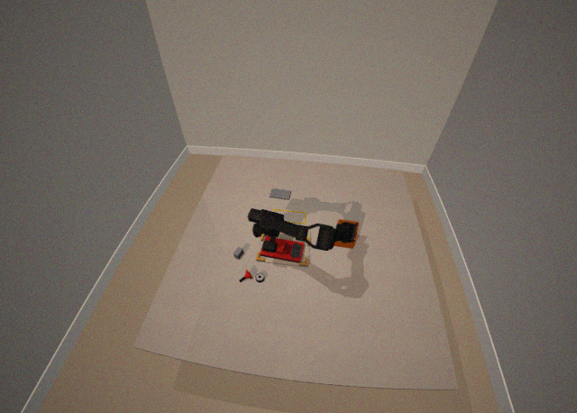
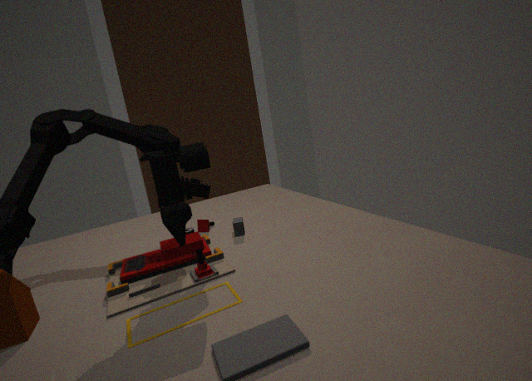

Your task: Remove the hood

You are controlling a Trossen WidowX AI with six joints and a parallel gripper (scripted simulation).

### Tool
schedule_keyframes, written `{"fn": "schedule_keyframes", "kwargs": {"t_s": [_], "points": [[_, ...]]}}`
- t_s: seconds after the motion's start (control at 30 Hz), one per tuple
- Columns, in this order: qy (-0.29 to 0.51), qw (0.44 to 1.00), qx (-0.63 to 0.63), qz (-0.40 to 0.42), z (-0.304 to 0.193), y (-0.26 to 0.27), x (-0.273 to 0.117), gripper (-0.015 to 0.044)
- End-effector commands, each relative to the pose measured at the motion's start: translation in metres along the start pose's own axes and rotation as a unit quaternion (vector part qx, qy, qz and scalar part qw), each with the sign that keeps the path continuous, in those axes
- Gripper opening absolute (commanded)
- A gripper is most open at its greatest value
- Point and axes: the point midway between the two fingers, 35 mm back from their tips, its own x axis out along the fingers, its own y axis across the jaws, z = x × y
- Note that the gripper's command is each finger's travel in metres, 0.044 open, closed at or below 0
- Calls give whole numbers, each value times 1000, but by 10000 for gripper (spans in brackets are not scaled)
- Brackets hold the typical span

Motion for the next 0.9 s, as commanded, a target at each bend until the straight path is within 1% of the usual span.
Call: {"fn": "schedule_keyframes", "kwargs": {"t_s": [0.0, 0.87], "points": [[1, 1000, 2, 2, -1, 0, 3, 440], [1, 1000, 2, 2, -1, 0, 15, 440]]}}
